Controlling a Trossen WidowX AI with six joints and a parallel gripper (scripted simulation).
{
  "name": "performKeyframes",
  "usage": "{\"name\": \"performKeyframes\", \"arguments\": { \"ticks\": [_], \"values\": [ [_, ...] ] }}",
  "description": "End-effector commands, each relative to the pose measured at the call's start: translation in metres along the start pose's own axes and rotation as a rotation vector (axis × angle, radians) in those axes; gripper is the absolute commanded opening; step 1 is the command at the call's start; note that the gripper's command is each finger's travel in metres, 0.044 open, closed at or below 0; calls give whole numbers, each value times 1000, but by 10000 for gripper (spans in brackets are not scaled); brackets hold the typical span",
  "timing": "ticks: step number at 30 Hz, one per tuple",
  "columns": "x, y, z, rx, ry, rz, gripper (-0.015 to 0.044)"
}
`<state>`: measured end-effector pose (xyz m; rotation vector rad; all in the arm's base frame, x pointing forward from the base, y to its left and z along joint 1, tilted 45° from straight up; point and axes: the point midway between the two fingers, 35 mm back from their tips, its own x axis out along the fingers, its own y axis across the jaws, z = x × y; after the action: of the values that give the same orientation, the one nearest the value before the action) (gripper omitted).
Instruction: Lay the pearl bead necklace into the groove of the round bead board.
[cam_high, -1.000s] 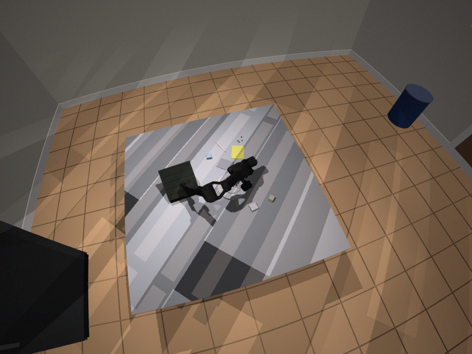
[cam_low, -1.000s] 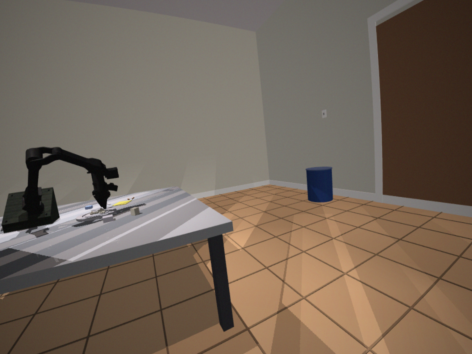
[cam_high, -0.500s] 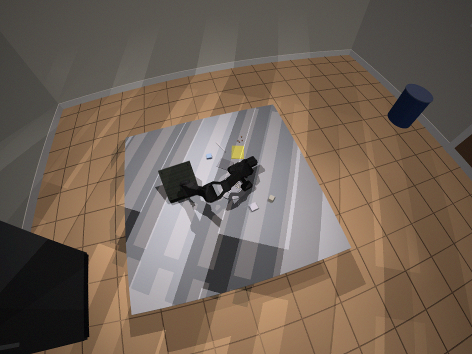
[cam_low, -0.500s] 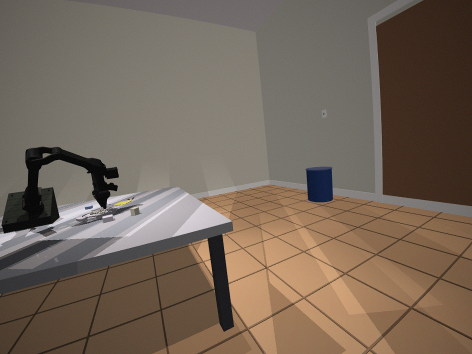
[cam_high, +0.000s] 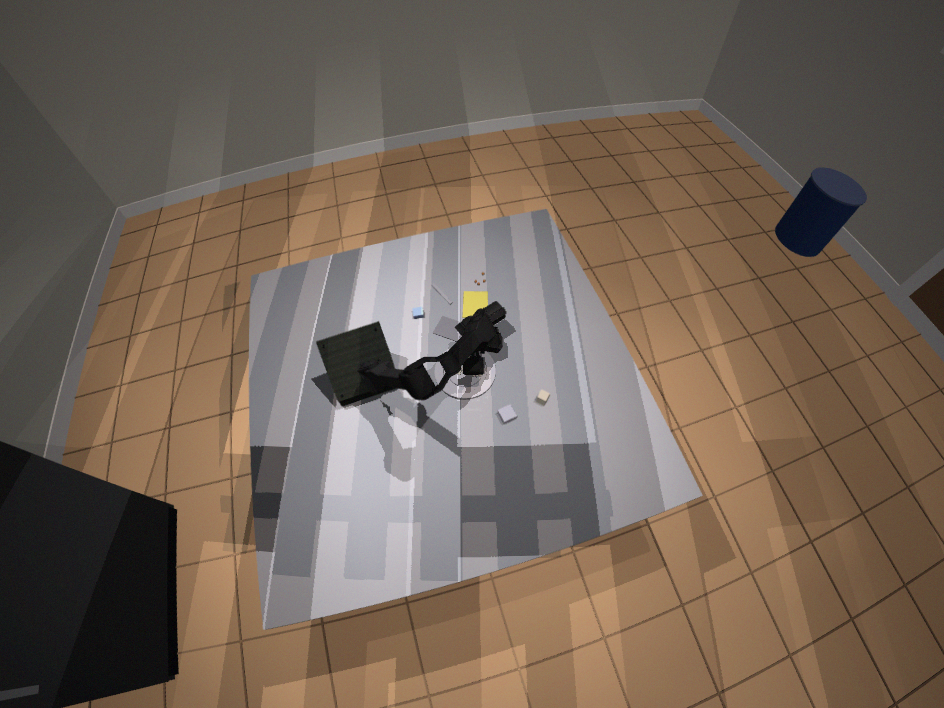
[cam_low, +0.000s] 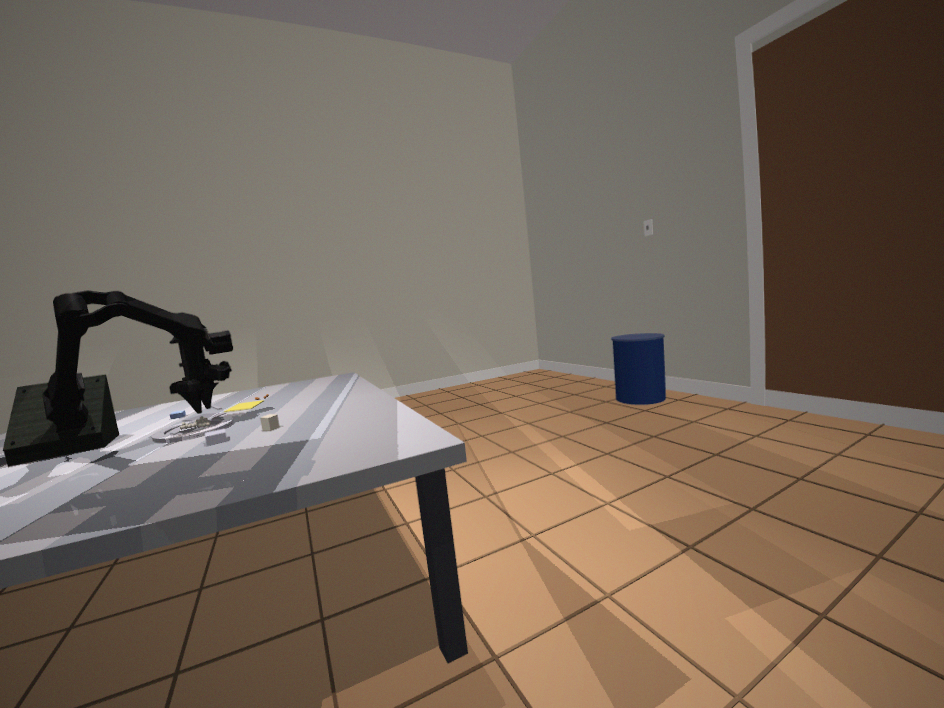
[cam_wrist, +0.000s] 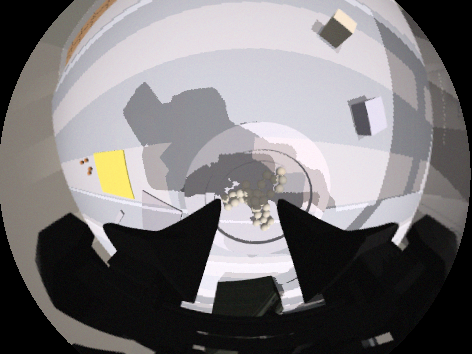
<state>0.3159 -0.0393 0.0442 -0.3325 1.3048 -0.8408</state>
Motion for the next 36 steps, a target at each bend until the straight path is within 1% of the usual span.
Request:
{"name": "performKeyframes", "arguments": {
  "ticks": [1, 12, 17, 18, 19, 22, 36],
  "values": [
    [-4, 24, -24, 443, 12, -5, 120],
    [-4, 24, -25, 456, 12, -5, 120],
    [11, 24, -25, 456, 12, -6, 120],
    [12, 24, -25, 456, 12, -6, 120],
    [4, 23, -23, 462, 9, -1, 120],
    [6, 23, -23, 462, 9, -1, 120],
    [27, 24, -25, 458, 10, -5, 120]
  ]
}}
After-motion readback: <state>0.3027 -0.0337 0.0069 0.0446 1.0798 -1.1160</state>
